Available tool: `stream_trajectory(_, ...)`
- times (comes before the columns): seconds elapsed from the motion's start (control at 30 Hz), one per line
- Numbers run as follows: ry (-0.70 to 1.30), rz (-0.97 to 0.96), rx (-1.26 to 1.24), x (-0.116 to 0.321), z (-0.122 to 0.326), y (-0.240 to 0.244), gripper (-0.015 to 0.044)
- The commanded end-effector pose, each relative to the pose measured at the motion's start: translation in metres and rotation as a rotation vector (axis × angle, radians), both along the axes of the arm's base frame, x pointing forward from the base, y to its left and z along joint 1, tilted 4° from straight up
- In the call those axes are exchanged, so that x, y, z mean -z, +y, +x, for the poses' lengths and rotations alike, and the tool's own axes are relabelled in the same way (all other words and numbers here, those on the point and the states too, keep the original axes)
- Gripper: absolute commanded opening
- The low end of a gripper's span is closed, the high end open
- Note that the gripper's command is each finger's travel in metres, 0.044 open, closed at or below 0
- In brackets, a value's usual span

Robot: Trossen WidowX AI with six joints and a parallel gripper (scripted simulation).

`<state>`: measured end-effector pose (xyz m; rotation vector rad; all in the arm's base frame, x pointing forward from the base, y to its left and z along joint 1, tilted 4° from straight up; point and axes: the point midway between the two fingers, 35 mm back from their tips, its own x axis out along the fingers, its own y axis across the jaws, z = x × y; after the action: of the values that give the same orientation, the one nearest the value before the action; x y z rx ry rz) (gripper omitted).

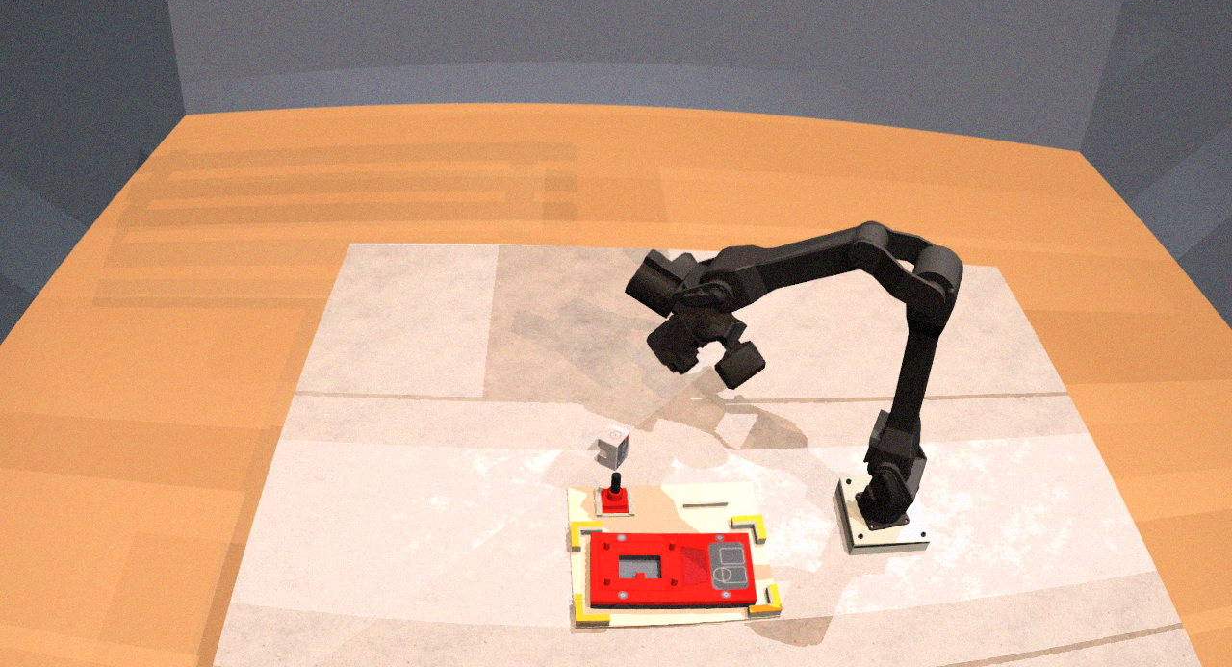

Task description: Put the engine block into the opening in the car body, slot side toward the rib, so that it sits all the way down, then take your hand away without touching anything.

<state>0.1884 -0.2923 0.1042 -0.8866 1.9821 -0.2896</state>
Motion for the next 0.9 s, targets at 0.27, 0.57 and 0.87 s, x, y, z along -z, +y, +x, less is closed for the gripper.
stream_trajectory(0.27,-0.279,-0.042,0.272,0.0002,-0.0003,-0.0041,0.0440)
stream_trajectory(0.57,-0.477,-0.075,0.495,0.0000,-0.0016,-0.0063,0.0440)
stream_trajectory(0.87,-0.658,-0.116,0.729,-0.0010,-0.0031,-0.0083,0.0440)
